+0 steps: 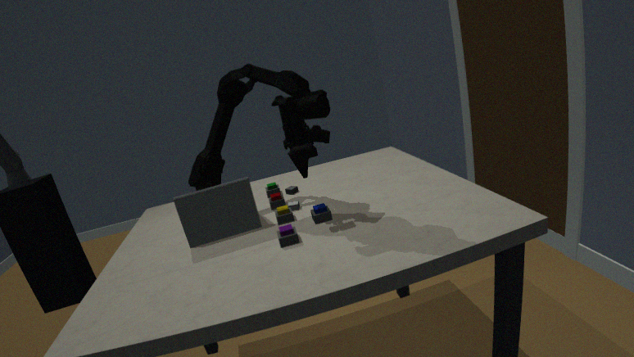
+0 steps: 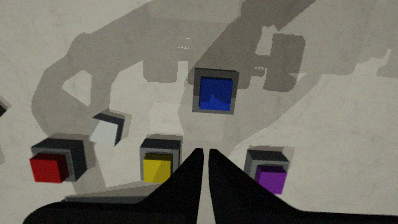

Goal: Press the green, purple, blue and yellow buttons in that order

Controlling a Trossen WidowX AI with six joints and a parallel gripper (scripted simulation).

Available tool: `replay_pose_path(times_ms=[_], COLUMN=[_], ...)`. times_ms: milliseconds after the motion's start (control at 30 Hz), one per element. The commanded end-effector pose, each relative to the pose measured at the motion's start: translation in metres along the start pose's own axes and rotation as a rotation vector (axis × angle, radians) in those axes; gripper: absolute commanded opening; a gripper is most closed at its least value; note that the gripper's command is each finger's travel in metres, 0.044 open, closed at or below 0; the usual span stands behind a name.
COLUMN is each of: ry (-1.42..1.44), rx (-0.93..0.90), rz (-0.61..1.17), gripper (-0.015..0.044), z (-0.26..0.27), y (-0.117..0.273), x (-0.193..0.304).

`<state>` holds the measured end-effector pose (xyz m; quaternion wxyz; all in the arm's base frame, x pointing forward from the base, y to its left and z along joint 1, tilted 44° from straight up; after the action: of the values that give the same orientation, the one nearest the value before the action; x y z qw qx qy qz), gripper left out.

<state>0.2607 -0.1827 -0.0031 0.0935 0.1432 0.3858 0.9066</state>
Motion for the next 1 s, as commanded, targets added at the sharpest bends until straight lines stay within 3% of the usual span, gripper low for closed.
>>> replay_pose_path(times_ms=[0, 200, 367, 533, 967], ry=[0.001, -0.001, -0.001, 0.0, 0.0], rx=[0.004, 0.002, 0.002, 0.001, 0.0], rz=[-0.003, -0.001, -0.001, -0.001, -0.001], gripper=[0.002, 0.002, 0.002, 0.002, 0.002], z=[0.012, 0.029, 0.029, 0.029, 0.029], y=[0.006, 0.0, -0.003, -0.06, -0.075], x=[0.037, 0.087, 0.087, 0.087, 0.087])
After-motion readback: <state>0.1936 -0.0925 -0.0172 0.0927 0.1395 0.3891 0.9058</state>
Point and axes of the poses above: the point midway between the two fingers, 35 mm back from their tips, its own y axis back along the fingers, its own z axis across the jaws, x = y × z, the point moved 4 cm from there along y, back along the fingers, and after that the axes turned 12 degrees about -y, right-handed, at the moved point
